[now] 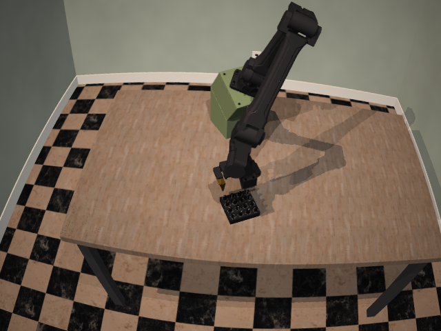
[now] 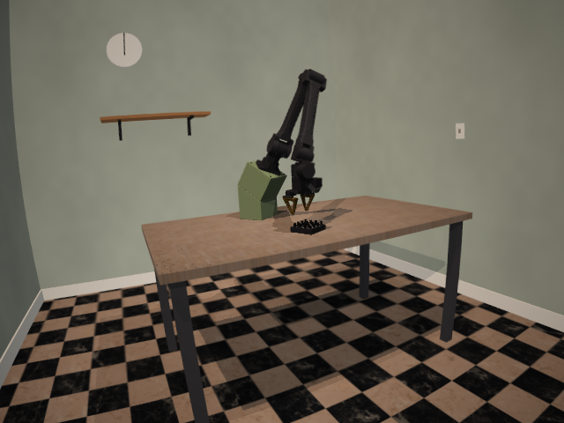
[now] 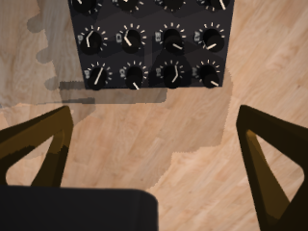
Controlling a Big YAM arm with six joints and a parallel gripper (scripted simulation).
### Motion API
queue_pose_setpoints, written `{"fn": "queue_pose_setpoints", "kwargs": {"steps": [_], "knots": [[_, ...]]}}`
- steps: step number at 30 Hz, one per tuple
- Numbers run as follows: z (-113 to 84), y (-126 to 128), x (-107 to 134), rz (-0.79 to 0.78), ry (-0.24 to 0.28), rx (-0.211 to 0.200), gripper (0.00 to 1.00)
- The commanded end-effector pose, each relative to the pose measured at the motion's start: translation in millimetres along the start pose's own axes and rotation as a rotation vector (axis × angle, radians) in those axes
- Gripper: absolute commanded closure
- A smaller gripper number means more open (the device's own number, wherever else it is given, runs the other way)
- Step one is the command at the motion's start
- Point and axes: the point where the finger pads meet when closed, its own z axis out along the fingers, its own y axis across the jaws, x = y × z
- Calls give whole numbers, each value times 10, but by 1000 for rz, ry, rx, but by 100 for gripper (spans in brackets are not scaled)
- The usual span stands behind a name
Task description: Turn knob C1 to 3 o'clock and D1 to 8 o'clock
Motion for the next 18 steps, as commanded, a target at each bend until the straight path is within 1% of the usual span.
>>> {"fn": "queue_pose_setpoints", "kwargs": {"steps": [1,6,9,11,12,18], "knots": [[-112,-36,-229,39,-41,14,0],[-125,-3,-368,244,-42,11,0],[-134,6,-423,331,-43,9,0],[-134,6,-423,331,-43,9,0],[-142,13,-468,401,-44,7,0],[-162,34,-579,575,-46,4,0]]}}
